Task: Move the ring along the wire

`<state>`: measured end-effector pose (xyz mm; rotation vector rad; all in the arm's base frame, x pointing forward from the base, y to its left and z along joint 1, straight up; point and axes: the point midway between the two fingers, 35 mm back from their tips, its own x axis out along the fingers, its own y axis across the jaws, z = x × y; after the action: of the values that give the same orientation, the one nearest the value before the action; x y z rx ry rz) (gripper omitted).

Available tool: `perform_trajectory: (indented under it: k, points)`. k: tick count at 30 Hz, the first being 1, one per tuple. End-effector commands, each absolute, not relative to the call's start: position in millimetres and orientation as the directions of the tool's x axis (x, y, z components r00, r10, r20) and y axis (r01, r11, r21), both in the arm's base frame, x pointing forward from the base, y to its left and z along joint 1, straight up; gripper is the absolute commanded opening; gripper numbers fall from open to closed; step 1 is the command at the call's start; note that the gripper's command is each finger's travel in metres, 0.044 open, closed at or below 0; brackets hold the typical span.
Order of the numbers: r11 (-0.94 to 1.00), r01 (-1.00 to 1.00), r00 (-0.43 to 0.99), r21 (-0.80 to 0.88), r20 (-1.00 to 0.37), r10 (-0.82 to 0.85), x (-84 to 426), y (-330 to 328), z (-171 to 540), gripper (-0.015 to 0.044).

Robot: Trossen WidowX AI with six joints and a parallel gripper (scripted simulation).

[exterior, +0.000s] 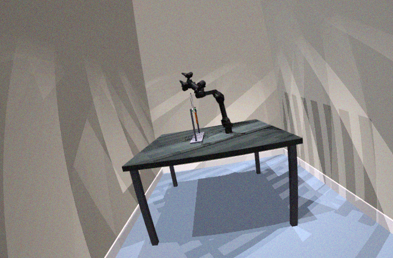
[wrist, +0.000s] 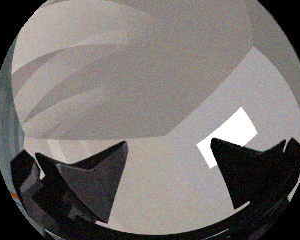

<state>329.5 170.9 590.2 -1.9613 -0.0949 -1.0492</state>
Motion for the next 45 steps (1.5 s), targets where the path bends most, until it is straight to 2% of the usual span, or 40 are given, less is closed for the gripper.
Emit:
perform_trajectory:
  k: [1,9,18,29,45]
  points:
    - [-0.607,0.434,0.639,-0.666,0.702,-0.313,330.0,170.3,590.1,0.0374]
    - [-0.625,0.434,0.622,-0.649,0.718,-0.313,360.5,134.9,577.3,0.0164]
    - [-0.681,0.419,0.573,-0.600,0.757,-0.314,367.0,55.8,585.3,0.0160]
    - [-0.741,0.366,0.545,-0.563,0.775,-0.319,347.1,-41.5,589.6,0.0160]
    - [-0.681,0.282,0.676,-0.675,0.644,-0.359,336.9,-150.5,512.8,0.0160]
